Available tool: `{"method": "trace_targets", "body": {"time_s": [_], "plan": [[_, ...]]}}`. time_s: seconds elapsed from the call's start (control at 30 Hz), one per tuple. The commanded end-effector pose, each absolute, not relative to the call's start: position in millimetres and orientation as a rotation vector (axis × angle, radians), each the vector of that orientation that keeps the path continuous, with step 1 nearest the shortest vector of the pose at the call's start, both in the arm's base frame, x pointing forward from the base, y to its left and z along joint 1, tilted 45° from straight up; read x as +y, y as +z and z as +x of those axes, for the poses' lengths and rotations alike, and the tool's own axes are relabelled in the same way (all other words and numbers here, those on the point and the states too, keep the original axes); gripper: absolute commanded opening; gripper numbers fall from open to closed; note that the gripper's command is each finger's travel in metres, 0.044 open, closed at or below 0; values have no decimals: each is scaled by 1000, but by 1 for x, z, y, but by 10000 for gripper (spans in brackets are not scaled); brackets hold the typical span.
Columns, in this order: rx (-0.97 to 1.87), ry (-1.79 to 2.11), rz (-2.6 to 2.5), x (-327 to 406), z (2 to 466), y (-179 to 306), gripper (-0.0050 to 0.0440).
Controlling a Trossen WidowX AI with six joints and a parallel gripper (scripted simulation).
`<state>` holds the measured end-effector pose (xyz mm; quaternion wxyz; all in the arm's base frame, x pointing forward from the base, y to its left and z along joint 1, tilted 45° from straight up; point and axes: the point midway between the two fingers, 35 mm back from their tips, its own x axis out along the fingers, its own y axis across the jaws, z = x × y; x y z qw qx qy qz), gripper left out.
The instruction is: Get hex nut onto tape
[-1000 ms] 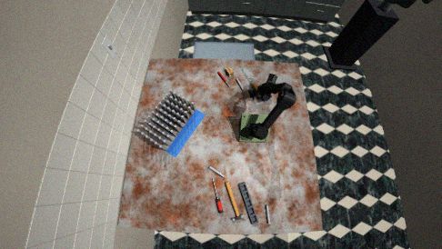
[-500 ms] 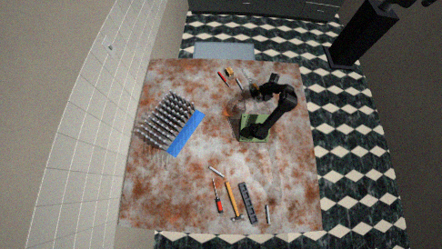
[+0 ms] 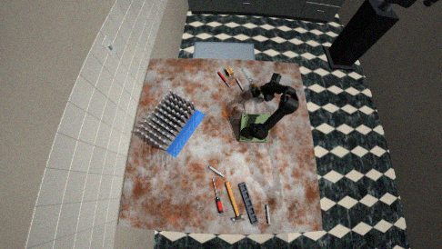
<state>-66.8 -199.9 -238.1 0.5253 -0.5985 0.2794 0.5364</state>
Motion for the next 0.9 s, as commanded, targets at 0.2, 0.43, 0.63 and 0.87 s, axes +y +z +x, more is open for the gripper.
{"method": "trace_targets", "body": {"time_s": [0.2, 0.43, 0.63, 0.87], "plan": [[719, 1291, -1466, -251, -75, -214, 280], [718, 1287, -1471, -322, -64, -154, 280], [708, 1286, -1459, -325, -62, -150, 280], [706, 1288, -1462, -325, -62, -150, 400]]}}
